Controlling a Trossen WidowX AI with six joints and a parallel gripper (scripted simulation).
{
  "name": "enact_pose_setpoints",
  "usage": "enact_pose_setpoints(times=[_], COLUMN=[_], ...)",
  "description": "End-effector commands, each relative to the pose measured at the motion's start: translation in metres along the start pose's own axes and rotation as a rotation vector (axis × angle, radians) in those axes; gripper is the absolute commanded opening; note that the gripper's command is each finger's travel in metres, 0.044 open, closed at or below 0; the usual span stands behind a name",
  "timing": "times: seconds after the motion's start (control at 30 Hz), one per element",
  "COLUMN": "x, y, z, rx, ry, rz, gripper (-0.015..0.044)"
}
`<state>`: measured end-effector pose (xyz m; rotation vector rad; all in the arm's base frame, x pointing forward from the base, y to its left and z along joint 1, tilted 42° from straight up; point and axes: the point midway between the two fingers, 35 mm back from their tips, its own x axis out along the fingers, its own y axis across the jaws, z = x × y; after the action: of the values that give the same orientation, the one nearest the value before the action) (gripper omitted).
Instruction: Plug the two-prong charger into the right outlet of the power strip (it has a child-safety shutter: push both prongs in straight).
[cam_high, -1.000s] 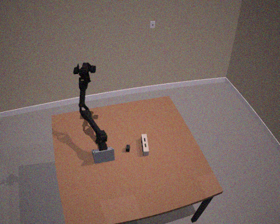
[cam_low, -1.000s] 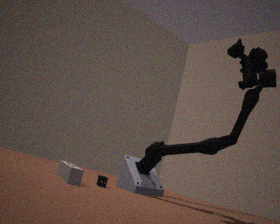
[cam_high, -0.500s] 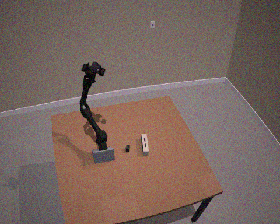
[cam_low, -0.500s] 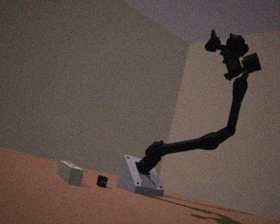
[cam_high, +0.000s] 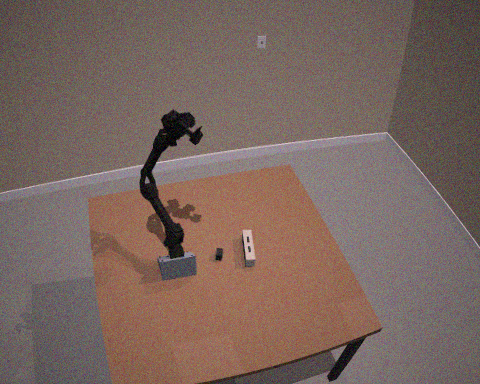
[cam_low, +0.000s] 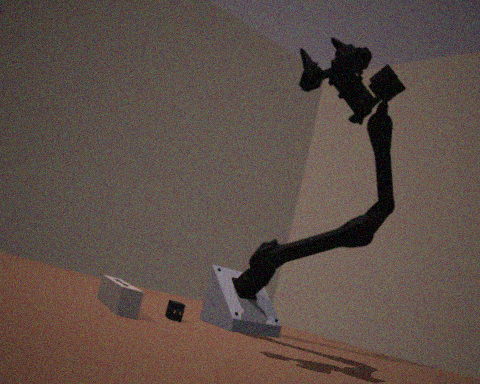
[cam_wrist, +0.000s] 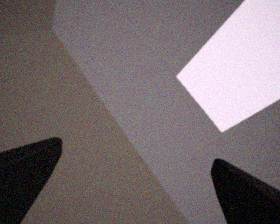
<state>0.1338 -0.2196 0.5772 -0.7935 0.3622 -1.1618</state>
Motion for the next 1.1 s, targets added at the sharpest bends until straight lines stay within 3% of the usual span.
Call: enact_pose_setpoints(times=[0.0,0.53,1.07], x=[0.018,0.046,0.009], y=[0.040,0.201,0.337], z=[-0.004,-0.032,-0.072], rx=[-0.067,-0.288,-0.455], ry=[-0.004,-0.035,-0.100], rz=[0.122,0.604,1.065], gripper=[0.0440,0.0440,0.0440])
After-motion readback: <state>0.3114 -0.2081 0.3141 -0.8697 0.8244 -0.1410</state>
